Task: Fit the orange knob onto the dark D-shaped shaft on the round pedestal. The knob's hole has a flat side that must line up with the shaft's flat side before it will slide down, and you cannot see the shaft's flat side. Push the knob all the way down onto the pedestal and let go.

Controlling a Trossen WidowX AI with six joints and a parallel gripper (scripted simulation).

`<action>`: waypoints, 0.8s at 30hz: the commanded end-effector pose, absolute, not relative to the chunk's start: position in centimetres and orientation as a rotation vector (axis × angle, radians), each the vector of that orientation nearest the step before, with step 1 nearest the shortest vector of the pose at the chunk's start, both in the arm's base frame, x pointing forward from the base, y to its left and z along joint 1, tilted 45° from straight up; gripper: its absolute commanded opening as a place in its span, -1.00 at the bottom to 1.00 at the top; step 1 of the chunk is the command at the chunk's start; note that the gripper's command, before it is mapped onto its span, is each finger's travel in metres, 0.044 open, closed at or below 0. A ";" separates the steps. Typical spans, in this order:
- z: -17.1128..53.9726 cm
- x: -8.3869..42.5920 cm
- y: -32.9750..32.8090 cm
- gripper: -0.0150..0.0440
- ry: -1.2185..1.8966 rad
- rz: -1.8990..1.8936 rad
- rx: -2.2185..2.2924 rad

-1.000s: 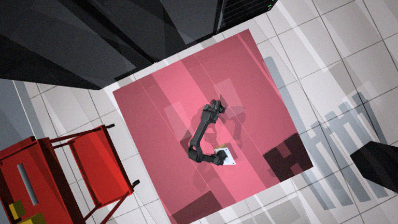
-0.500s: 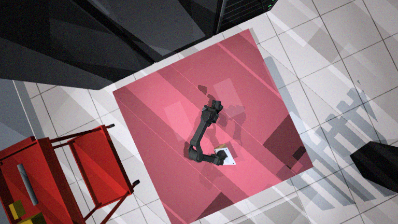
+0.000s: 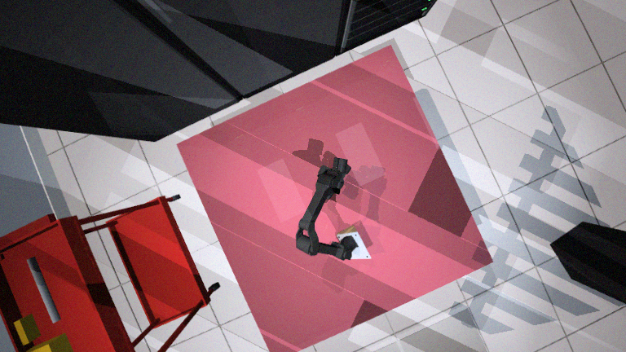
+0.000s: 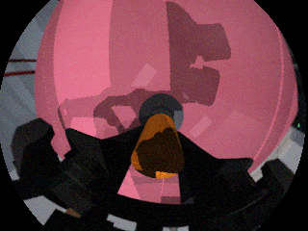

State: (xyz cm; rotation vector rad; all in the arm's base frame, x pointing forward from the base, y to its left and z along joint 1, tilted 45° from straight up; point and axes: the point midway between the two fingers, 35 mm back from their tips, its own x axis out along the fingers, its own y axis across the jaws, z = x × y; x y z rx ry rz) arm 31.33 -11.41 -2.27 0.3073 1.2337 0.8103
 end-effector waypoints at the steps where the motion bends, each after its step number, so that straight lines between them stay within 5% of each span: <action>1: -2.2 31.4 -11.4 -0.49 1.231 0.808 0.308; 24: -2.3 31.4 -11.6 -0.49 1.135 0.929 0.138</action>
